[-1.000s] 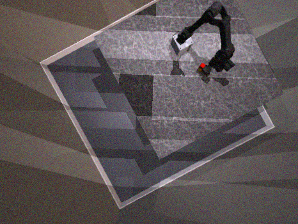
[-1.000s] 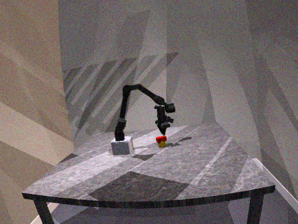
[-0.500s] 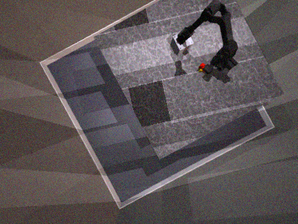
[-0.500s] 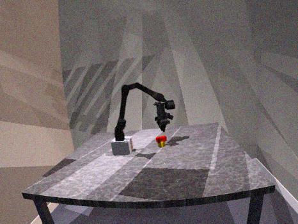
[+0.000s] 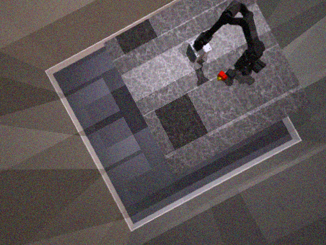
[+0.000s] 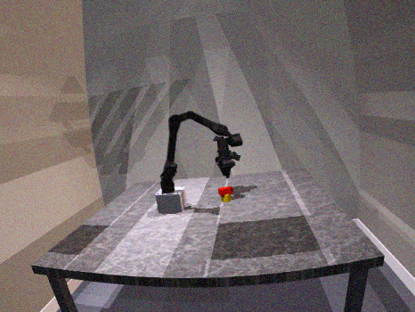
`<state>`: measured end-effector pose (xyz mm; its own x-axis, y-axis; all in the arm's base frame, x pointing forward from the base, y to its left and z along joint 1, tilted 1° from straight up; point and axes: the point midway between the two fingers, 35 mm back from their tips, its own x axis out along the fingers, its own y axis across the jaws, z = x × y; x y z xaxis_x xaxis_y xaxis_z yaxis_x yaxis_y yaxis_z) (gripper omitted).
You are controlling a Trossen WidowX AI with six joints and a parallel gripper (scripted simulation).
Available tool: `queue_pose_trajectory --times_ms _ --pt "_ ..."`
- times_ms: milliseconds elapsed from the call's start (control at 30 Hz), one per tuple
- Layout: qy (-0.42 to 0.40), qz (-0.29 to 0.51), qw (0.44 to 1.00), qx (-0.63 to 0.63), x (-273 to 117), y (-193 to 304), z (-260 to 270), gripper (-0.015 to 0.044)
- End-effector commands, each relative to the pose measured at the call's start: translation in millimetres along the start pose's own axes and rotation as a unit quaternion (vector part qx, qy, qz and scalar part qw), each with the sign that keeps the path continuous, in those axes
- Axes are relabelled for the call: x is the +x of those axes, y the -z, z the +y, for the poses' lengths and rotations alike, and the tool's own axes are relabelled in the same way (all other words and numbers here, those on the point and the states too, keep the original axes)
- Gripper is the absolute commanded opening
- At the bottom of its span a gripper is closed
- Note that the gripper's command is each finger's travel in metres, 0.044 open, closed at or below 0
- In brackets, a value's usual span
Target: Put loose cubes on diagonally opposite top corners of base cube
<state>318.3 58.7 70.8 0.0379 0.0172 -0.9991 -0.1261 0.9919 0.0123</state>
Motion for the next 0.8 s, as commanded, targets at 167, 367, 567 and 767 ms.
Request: queue_pose_trajectory --times_ms 167,367,567,767 --pt "-0.004 0.001 1.000 -0.009 -1.6 29.9 94.5 0.0400" --pt "-0.004 0.001 1.000 -0.009 -1.6 29.9 94.5 0.0400" --pt "-0.004 0.001 1.000 -0.009 -1.6 29.9 94.5 0.0400" --pt "-0.004 0.001 1.000 -0.009 -1.6 29.9 94.5 0.0400"
